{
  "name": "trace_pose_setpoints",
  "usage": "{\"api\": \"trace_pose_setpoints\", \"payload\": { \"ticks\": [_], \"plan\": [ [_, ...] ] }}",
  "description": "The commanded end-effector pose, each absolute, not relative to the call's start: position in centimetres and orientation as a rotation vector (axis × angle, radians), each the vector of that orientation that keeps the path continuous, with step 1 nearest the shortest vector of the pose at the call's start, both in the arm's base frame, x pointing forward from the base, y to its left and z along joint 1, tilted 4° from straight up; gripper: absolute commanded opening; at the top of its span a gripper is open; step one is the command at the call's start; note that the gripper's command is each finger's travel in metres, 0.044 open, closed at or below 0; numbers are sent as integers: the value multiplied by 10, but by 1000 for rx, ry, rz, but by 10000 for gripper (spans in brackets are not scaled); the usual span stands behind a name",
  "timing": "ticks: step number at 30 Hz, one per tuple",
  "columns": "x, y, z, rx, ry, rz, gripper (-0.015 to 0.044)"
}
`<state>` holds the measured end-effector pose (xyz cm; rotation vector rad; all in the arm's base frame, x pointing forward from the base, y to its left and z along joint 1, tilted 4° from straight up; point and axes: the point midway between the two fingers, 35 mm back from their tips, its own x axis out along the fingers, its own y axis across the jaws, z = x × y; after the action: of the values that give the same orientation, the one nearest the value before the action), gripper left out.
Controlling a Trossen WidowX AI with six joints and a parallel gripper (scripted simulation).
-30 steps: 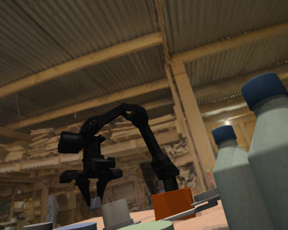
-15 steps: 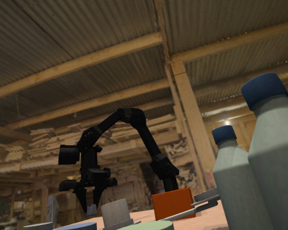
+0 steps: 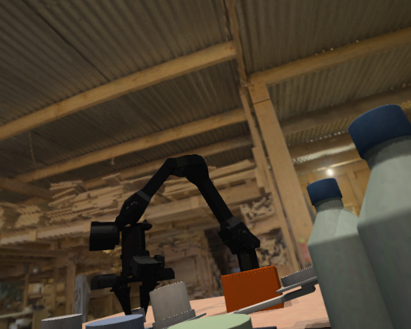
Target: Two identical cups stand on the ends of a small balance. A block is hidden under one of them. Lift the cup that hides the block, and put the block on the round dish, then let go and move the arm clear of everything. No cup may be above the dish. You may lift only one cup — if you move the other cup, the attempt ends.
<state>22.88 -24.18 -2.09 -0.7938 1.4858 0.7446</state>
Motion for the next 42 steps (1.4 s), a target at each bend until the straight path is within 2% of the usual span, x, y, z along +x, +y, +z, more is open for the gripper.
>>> {"api": "trace_pose_setpoints", "payload": {
  "ticks": [1, 10, 27, 30, 35, 39, 42],
  "plan": [
    [227, -242, -27, -794, 1491, 751, 0],
    [226, -242, -41, -794, 1492, 751, 0],
    [230, -243, -23, -795, 1487, 745, 440],
    [229, -240, 18, -794, 1491, 750, 440],
    [229, -239, 24, -795, 1491, 750, 440],
    [229, -236, 65, -801, 1483, 746, 440],
    [229, -236, 67, -801, 1482, 745, 440]
  ]
}}
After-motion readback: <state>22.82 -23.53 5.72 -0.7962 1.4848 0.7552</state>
